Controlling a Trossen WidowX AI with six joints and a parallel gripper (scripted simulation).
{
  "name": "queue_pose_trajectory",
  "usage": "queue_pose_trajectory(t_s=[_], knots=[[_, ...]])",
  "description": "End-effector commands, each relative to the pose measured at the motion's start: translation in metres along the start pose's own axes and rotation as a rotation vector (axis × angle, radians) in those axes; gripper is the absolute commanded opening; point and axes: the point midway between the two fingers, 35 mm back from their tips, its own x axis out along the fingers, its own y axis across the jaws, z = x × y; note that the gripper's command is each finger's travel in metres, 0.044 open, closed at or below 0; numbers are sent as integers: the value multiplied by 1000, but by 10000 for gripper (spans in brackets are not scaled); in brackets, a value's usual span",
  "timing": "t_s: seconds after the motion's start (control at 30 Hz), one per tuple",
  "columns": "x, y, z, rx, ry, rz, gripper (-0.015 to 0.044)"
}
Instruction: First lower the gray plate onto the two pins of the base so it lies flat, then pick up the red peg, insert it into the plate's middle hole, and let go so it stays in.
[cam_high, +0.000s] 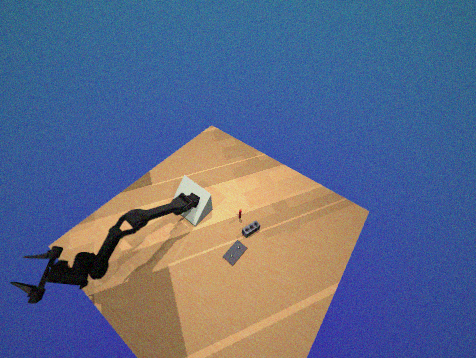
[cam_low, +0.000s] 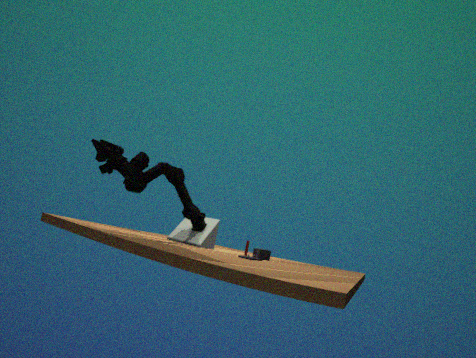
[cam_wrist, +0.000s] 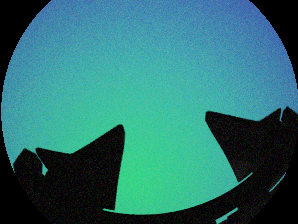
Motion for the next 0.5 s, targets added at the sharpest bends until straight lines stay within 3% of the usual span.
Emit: queue_pose_trajectory(t_s=[0.0,0.23,0.47], knots=[[0,0,0,0,0,0,426],[-18,-34,9,-107,-61,-111,440],[-83,-106,29,-344,-168,-392,440]])
